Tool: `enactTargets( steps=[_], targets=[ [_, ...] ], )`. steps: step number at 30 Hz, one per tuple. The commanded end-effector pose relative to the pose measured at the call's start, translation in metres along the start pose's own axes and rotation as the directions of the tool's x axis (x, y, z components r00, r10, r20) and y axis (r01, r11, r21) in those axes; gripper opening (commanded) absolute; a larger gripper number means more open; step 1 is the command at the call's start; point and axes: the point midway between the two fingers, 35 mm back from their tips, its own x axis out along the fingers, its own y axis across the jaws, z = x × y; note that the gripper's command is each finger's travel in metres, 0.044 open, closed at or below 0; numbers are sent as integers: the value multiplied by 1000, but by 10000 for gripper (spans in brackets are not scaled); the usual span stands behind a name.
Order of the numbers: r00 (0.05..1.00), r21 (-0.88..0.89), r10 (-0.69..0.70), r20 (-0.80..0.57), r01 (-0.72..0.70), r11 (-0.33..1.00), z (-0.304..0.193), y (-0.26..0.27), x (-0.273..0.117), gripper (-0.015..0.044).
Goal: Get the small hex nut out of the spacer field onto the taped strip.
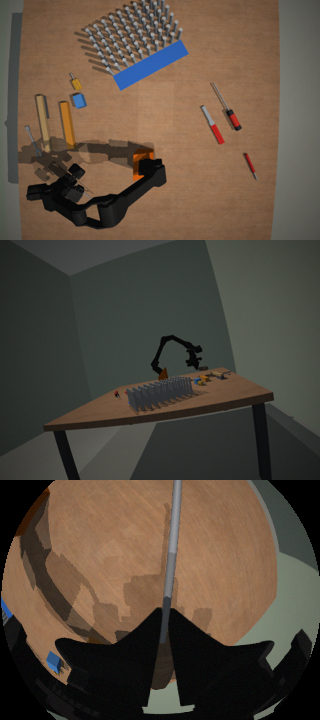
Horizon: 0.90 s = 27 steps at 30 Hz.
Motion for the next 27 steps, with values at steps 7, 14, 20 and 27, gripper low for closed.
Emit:
enactTargets(
  steps=[7, 14, 20, 27],
  targets=[
    [998, 254, -14, -63, 30, 967, 24, -22, 2, 0],
    [995, 408, -21, -97, 59, 911, 41, -34, 7, 0],
    [993, 500, -27, -116, 82, 862, 52, -40, 10, 0],
    [993, 500, -27, -116, 82, 862, 52, -40, 11, 0]
  ],
)
